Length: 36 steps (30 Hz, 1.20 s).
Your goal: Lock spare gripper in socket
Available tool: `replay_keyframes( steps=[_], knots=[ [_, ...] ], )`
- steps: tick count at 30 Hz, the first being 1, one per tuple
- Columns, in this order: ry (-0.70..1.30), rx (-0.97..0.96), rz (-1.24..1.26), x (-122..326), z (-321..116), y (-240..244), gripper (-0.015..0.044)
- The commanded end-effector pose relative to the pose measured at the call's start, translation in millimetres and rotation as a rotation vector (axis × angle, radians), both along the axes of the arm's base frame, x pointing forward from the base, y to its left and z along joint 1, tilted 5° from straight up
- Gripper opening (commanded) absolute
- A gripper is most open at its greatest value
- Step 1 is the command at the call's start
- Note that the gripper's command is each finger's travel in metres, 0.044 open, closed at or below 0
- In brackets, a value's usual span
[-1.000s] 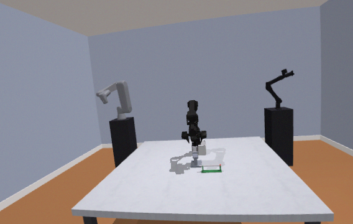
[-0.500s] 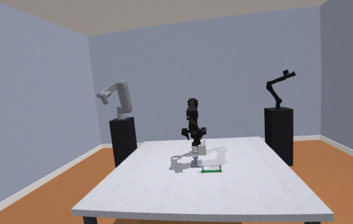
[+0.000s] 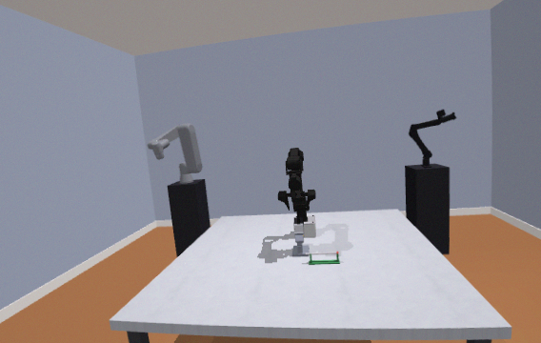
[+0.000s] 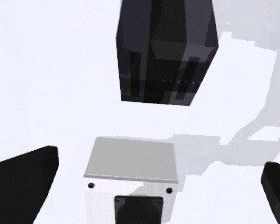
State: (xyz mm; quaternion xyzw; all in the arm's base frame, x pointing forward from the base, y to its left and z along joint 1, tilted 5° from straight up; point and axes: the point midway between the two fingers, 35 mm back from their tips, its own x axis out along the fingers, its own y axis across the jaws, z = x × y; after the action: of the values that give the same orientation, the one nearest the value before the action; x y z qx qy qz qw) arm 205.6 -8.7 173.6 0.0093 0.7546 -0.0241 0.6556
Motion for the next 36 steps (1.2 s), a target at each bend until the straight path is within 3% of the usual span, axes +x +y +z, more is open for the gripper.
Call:
replay_keyframes(
  steps=[1,15,25,29,34,36],
  knots=[
    [-0.04,0.0,0.004,-2.1,8.3,0.2,0.044],
    [-0.09,-0.002,0.0,-4.0,17.0,0.2,0.044],
    [-0.1,0.009,0.027,3.6,18.7,88.9,0.018],
    [-0.094,0.004,0.03,6.4,20.6,120.6,0.018],
    [-0.095,0.003,0.045,8.1,20.3,122.2,0.018],
    [-0.105,-0.006,0.165,21.3,17.1,122.9,0.018]
  ],
)
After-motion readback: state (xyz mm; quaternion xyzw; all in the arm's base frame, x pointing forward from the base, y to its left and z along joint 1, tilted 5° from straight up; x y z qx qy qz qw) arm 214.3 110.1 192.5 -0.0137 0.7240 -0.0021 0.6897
